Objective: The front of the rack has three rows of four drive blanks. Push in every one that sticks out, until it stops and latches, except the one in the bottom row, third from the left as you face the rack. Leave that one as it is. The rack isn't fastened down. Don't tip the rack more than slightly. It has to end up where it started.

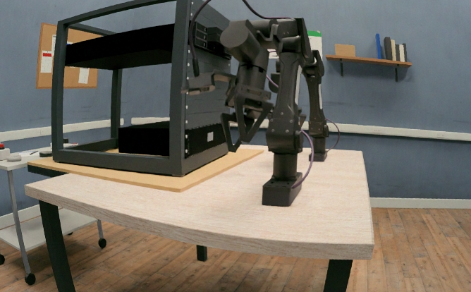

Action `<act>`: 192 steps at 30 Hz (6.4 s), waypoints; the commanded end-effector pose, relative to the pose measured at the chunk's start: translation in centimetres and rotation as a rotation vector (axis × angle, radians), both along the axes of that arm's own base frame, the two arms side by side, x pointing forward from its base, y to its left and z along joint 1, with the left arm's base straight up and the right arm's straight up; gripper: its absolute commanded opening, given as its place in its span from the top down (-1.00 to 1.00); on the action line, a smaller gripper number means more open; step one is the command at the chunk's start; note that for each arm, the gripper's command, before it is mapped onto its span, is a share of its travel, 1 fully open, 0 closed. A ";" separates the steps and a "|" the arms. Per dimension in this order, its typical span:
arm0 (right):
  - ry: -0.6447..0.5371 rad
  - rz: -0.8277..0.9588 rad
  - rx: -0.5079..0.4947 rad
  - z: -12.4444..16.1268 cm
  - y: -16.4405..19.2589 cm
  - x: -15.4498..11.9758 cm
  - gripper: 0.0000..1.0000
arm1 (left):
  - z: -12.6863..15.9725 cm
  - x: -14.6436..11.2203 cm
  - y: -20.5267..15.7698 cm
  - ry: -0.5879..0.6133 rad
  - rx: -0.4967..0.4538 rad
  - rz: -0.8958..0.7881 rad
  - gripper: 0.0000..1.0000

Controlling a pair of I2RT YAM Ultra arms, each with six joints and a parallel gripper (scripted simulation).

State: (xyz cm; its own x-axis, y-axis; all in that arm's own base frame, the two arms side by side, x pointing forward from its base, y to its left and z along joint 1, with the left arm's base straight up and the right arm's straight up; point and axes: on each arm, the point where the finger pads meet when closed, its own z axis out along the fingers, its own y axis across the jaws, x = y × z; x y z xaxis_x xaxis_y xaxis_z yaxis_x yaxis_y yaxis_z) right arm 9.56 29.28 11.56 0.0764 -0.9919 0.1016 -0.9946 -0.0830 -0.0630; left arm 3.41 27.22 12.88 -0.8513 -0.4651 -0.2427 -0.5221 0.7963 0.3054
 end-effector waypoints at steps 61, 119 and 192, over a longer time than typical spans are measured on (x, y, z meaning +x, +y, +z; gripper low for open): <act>-0.485 -0.706 0.787 11.3 10.7 7.4 -1.00 | 28.7 -3.2 12.6 -0.871 1.035 0.629 -1.00; -0.488 -0.908 0.978 14.6 11.1 7.8 -1.00 | 28.7 -3.2 12.6 -0.871 1.035 0.629 -1.00; 0.093 -2.168 2.326 34.4 4.9 8.9 -1.00 | 28.7 -3.2 12.6 -0.871 1.035 0.629 -1.00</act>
